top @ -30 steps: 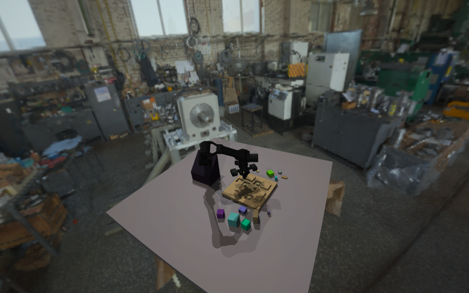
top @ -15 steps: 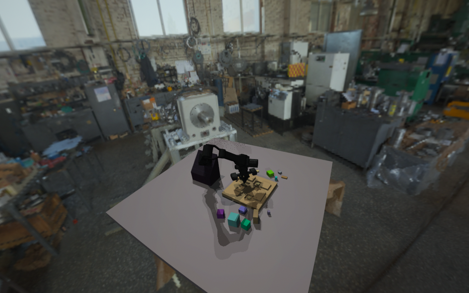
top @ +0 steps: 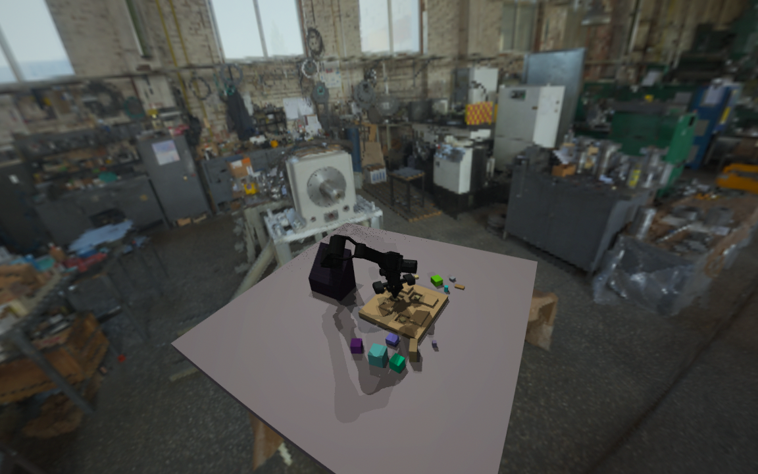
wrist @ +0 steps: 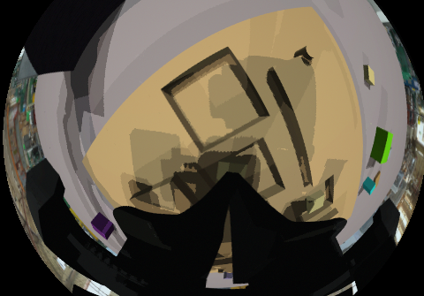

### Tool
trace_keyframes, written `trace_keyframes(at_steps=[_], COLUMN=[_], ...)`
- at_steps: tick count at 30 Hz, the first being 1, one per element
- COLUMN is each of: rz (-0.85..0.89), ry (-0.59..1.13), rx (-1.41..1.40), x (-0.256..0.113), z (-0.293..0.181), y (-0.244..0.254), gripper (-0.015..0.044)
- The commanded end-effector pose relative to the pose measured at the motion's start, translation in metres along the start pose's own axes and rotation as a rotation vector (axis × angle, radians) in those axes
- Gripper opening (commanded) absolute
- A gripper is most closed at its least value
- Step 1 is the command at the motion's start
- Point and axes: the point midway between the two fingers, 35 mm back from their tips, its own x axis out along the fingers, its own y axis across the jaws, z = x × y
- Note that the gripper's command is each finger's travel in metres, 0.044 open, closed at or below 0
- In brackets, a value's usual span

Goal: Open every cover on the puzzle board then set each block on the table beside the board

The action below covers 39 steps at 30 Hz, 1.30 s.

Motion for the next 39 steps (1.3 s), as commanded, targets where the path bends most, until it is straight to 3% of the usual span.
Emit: trace_keyframes(at_steps=[1, 14, 24, 35, 39], rz=[0.003, 0.003, 0.001, 0.001, 0.003], ry=[0.004, 0.004, 0.004, 0.004, 0.001], rx=[-0.006, 0.014, 0.531, 0.454, 0.455], x=[0.001, 0.004, 0.001, -0.009, -0.018], z=[0.0, -0.003, -0.003, -0.001, -0.001], y=[-0.001, -0.013, -0.013, -0.012, -0.013], gripper=[0.0, 0.0, 0.0, 0.0, 0.0105])
